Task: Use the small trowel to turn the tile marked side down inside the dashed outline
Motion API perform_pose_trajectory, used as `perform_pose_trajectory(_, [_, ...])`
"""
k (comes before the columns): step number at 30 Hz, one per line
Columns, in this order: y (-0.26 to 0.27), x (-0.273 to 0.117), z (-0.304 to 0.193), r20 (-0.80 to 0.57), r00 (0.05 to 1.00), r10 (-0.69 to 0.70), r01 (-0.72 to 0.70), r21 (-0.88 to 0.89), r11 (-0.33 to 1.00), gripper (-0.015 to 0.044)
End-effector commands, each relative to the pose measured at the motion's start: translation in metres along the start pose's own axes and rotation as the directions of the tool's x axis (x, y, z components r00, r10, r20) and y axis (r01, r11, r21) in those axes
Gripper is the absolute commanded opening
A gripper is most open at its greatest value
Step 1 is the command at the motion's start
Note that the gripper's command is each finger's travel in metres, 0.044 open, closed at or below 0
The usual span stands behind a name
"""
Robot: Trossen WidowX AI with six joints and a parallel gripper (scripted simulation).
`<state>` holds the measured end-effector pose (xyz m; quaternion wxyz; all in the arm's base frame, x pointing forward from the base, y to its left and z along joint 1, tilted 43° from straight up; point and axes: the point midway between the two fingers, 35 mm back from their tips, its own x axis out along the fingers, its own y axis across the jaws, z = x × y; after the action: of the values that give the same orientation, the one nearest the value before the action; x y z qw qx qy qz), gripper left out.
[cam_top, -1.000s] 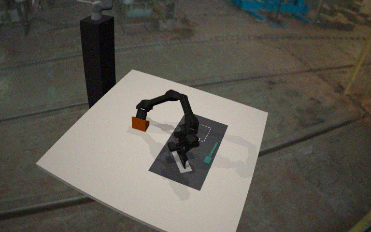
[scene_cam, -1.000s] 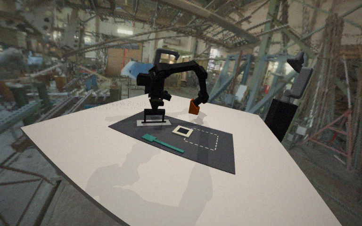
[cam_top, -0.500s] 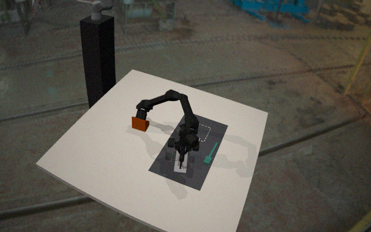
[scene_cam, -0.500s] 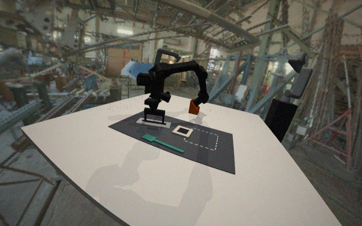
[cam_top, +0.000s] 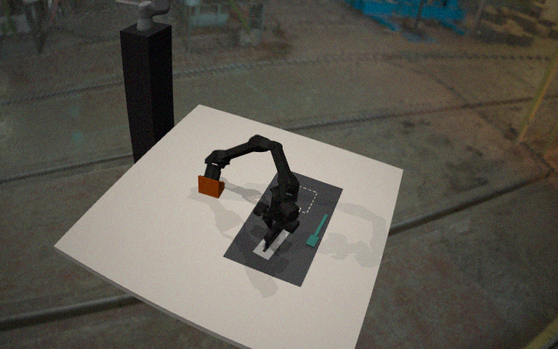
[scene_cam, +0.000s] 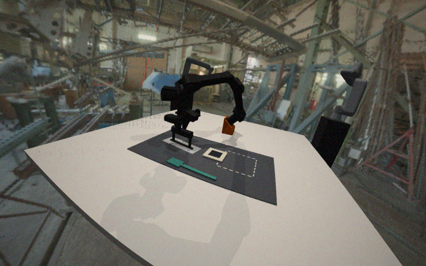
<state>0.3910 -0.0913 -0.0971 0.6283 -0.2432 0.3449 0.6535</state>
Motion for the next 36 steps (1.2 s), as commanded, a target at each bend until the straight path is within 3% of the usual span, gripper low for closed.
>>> perform_pose_trajectory(1, [0.0,0.001,0.001,0.005,1.0,0.002,-0.003,0.106,0.994,0.013])
perform_pose_trajectory(9, [0.0,0.001,0.001,0.005,1.0,0.002,-0.003,0.209,0.978,0.013])
perform_pose_trajectory(15, [0.0,0.001,0.001,0.005,1.0,0.002,-0.003,0.209,0.978,0.027])
perform_pose_trajectory(33, [0.0,0.001,0.001,0.005,1.0,0.002,-0.003,0.209,0.978,0.027])
perform_pose_trajectory(36, [0.001,-0.021,0.001,0.004,1.0,0.002,-0.003,0.212,0.977,0.027])
